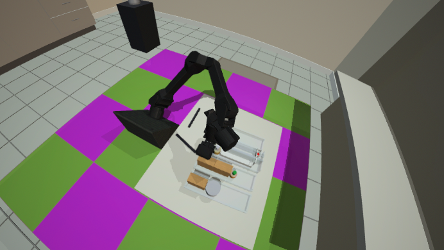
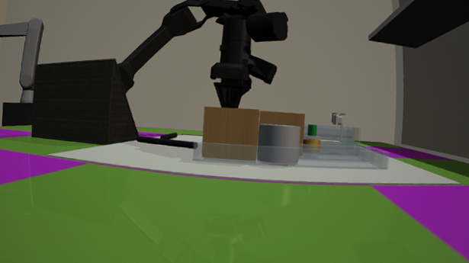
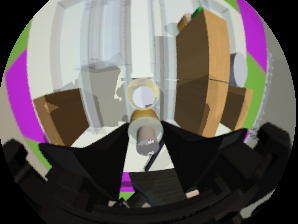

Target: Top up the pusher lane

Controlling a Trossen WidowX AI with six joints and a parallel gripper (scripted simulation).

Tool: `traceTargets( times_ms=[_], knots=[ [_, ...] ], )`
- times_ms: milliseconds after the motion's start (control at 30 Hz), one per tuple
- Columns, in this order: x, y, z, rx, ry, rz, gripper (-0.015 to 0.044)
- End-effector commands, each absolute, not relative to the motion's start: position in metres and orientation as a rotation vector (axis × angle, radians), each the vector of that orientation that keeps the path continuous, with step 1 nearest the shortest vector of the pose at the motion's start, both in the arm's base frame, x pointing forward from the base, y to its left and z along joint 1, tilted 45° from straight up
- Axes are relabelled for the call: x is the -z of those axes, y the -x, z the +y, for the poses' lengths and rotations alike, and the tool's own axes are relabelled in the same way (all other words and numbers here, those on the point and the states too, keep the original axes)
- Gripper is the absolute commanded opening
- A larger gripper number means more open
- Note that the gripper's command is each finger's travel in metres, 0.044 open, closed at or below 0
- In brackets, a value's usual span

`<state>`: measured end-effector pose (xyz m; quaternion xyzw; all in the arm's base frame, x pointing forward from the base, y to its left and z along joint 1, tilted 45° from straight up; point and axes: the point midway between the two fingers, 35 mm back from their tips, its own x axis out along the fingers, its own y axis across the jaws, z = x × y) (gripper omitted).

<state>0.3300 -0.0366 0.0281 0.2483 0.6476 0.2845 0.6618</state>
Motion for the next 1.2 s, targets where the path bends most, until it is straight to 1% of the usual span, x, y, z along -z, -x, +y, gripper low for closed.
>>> traceTargets(
  times_ms=[0,1167],
  knots=[
    [-0.0288,-0.3361,-0.0342,-0.649,-0.559,1.440,0.0000],
    [-0.0205,-0.3351,-0.0261,-0.650,-0.559,1.440,0.0000]
  ],
)
